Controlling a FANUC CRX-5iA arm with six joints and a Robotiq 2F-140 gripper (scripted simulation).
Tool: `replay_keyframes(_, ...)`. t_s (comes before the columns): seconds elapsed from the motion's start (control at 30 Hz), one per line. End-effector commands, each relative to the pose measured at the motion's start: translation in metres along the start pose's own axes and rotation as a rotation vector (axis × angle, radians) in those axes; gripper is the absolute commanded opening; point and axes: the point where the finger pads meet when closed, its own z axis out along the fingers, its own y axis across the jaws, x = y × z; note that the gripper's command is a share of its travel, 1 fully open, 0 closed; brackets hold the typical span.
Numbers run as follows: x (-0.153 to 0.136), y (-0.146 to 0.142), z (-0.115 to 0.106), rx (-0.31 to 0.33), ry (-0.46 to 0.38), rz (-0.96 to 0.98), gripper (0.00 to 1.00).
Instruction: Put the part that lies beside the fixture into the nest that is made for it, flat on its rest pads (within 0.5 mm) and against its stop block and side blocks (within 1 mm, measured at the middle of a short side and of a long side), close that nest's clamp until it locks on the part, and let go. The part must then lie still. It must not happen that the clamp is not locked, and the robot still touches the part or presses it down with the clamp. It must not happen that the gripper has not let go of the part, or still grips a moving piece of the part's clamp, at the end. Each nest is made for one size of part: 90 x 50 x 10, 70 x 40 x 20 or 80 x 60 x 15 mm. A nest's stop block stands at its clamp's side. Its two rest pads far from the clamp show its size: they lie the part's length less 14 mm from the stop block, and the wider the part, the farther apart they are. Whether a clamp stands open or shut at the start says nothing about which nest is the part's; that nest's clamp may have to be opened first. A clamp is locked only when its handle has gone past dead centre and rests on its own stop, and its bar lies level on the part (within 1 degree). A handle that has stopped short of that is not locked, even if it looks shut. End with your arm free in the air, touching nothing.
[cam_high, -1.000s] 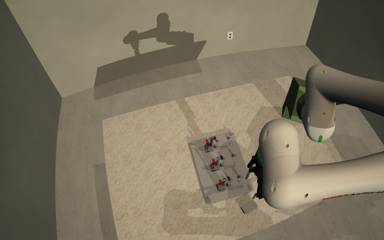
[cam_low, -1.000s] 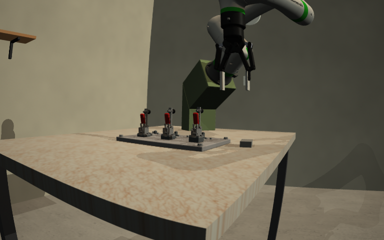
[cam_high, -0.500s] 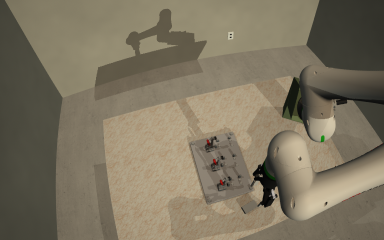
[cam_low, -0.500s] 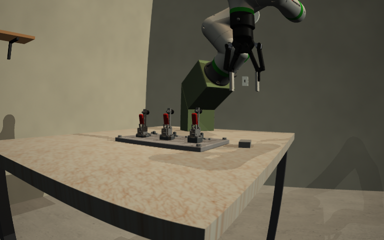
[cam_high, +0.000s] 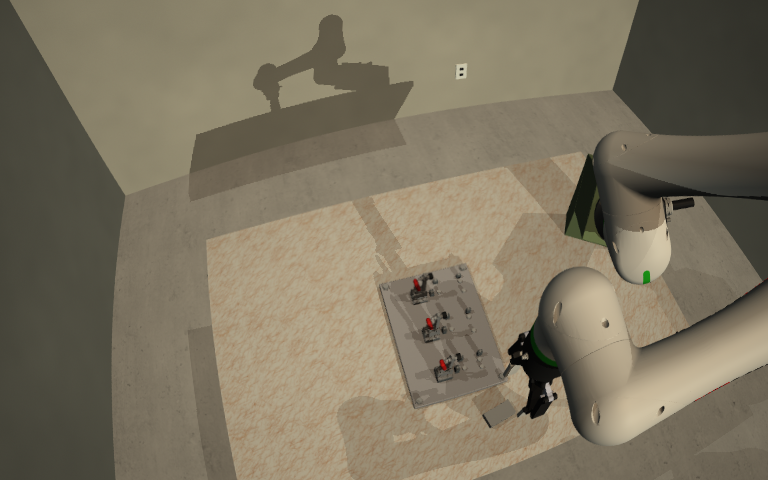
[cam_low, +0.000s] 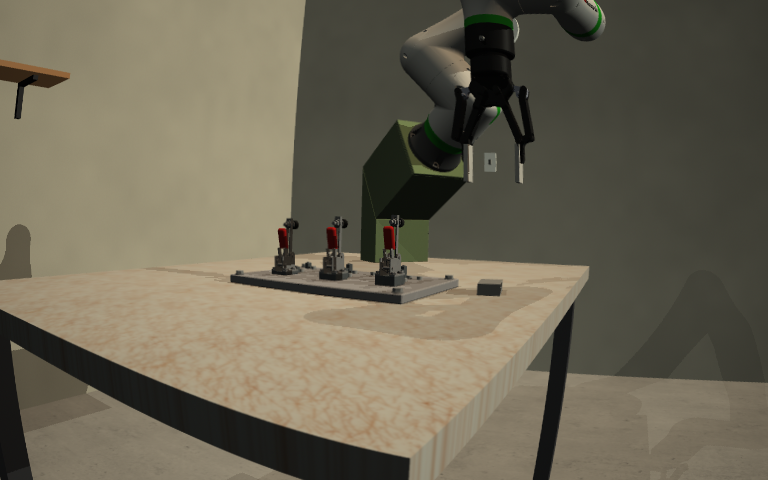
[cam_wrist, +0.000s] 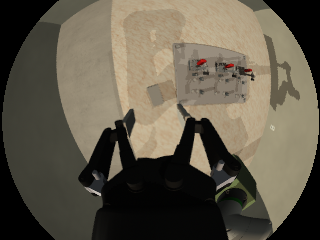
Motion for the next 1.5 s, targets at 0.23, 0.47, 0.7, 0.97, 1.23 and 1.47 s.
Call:
replay_keyframes(0.23, 0.0001, -0.0001, -0.0002, 0.0, 0.0, 0.0, 0.58)
replay_keyframes(0.47, 0.0001, -0.0001, -0.0002, 0.0, 0.0, -0.011, 0.58)
replay_keyframes(0.7, 0.0001, -0.0001, -0.0002, 0.0, 0.0, -0.164, 0.58)
replay_keyframes(0.97, 0.0001, -0.0001, -0.0002, 0.0, 0.0, -0.226, 0.58)
replay_keyframes(1.23, 0.0002, -0.0001, -0.0002, 0.0, 0.0, -0.226, 0.58)
replay_keyframes(1.47, 0.0002, 0.0, -0.0002, 0.0, 0.0, -0.226, 0.58)
